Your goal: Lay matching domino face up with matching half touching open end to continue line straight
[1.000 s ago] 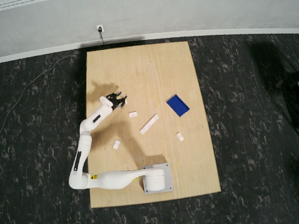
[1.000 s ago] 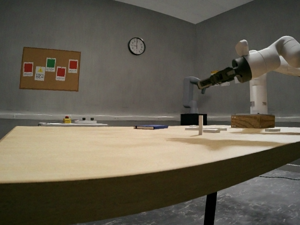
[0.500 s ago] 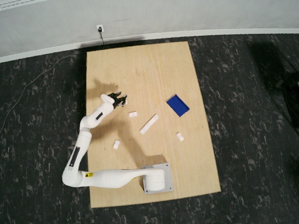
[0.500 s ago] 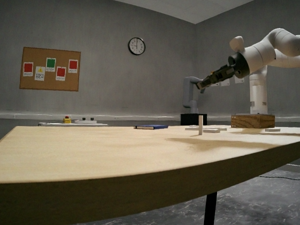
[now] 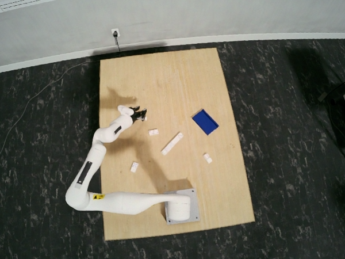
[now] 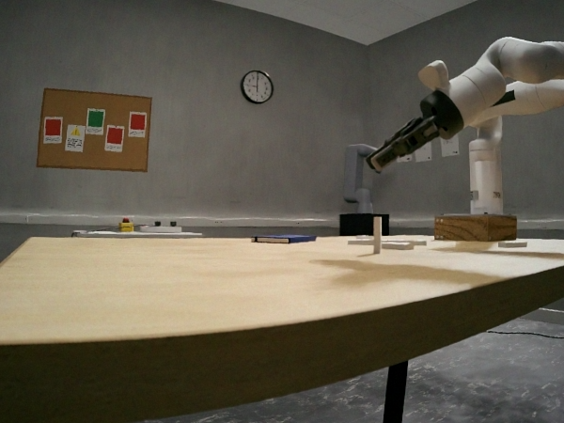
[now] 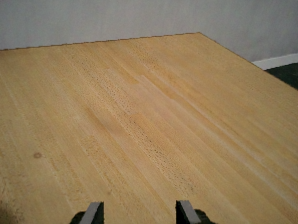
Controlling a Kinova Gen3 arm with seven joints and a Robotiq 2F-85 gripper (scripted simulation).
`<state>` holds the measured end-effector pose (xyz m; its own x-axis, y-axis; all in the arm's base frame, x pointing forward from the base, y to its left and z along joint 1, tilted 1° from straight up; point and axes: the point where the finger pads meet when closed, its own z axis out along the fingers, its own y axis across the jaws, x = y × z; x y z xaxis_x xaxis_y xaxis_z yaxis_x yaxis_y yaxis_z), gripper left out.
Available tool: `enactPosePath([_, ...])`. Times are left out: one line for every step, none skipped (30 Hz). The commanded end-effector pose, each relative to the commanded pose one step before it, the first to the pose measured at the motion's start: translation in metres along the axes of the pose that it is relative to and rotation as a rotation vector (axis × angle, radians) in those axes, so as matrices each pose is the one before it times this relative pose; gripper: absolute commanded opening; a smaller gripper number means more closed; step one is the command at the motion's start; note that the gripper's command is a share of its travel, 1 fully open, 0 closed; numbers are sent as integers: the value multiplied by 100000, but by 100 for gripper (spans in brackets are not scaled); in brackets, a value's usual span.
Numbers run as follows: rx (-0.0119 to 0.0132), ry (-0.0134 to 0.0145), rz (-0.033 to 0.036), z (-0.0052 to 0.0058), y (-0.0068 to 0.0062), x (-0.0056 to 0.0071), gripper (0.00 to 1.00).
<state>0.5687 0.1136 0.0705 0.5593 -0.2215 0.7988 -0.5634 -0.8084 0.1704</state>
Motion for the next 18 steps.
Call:
enactPosePath([1544, -2525, -1457, -1, -33, 111, 49])
enactPosePath([0, 0, 0, 0, 0, 0, 49])
enactPosePath([505, -916, -560, -1, -17, 21, 49])
enactPosePath([512, -924, -567, -2, -17, 21, 49])
enactPosePath([352, -1271, -696, 47, 9, -10, 49])
enactPosePath([386, -1255, -694, 41, 5, -5, 49])
enactPosePath([420, -1237, -692, 34, 1, 1, 49])
enactPosePath([454, -1218, -691, 28, -3, 6, 49])
enactPosePath([486, -1197, -689, 21, -7, 11, 49])
enactPosePath([518, -1176, -687, 15, -11, 17, 49])
enactPosePath([550, -1153, -685, 8, -14, 23, 49])
enactPosePath([580, -1129, -683, 1, -18, 28, 49])
enactPosePath([610, -1105, -681, -5, -21, 34, 49])
enactPosePath([623, -1130, -698, -5, -22, 34, 49])
enactPosePath([497, -1657, -897, 61, 1, -12, 49])
enactPosePath([545, -1622, -894, 49, -3, -1, 49])
enactPosePath([591, -1585, -892, 36, -5, 9, 49])
enactPosePath([0, 0, 0, 0, 0, 0, 49])
